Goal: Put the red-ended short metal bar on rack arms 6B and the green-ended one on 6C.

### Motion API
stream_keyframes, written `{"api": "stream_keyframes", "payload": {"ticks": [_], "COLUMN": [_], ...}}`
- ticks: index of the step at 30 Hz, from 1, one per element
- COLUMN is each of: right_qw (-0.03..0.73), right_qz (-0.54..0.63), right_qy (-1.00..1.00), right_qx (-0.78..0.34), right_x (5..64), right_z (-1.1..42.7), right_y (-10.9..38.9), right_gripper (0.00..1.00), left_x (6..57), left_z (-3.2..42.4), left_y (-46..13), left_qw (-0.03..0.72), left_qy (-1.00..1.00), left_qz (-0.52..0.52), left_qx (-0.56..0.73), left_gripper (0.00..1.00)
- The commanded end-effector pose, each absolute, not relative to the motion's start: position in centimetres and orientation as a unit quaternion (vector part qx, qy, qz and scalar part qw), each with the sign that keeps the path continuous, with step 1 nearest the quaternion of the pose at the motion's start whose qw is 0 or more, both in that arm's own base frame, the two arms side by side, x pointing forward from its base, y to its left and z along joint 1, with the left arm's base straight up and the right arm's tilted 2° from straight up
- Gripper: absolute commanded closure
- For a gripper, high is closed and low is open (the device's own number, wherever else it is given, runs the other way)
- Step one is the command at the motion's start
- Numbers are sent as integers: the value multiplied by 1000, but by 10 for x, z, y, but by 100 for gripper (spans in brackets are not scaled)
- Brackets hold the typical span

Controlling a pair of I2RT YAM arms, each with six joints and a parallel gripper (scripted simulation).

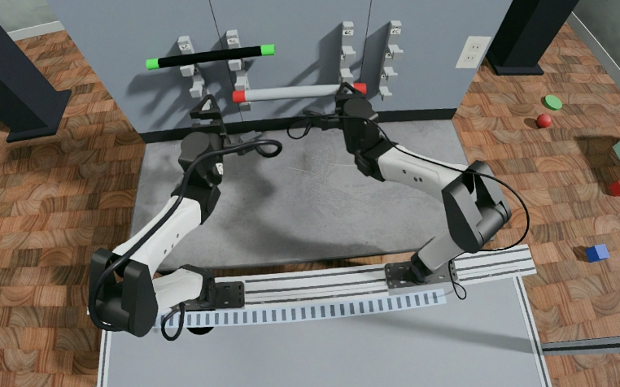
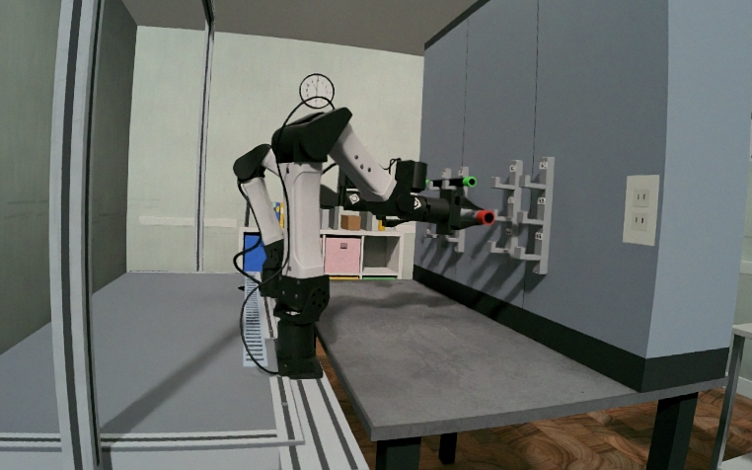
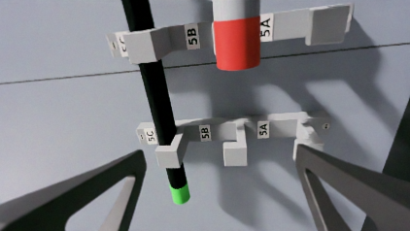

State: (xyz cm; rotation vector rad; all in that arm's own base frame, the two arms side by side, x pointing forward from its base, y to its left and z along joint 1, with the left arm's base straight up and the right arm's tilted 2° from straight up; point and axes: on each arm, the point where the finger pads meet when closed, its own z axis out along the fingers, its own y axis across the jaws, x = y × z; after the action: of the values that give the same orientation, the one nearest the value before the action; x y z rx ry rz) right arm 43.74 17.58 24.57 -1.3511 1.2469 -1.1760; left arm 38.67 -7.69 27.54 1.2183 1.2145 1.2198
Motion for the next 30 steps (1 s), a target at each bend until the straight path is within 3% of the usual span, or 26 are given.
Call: {"api": "stream_keyframes", "payload": {"ticks": [1,30], "right_qw": [497,497], "right_qz": [-483,-483], "right_qy": [509,509], "right_qx": [-510,-510], "right_x": [439,439], "right_z": [264,272], "right_y": [175,135], "right_gripper": [100,100], "left_x": [382,382], "left_z": [278,278], "left_y": [-76,-76], "left_qw": [500,500], "left_qy": [500,500], "left_qz": [500,500], "left_qx": [500,500], "left_gripper": [0,0]}}
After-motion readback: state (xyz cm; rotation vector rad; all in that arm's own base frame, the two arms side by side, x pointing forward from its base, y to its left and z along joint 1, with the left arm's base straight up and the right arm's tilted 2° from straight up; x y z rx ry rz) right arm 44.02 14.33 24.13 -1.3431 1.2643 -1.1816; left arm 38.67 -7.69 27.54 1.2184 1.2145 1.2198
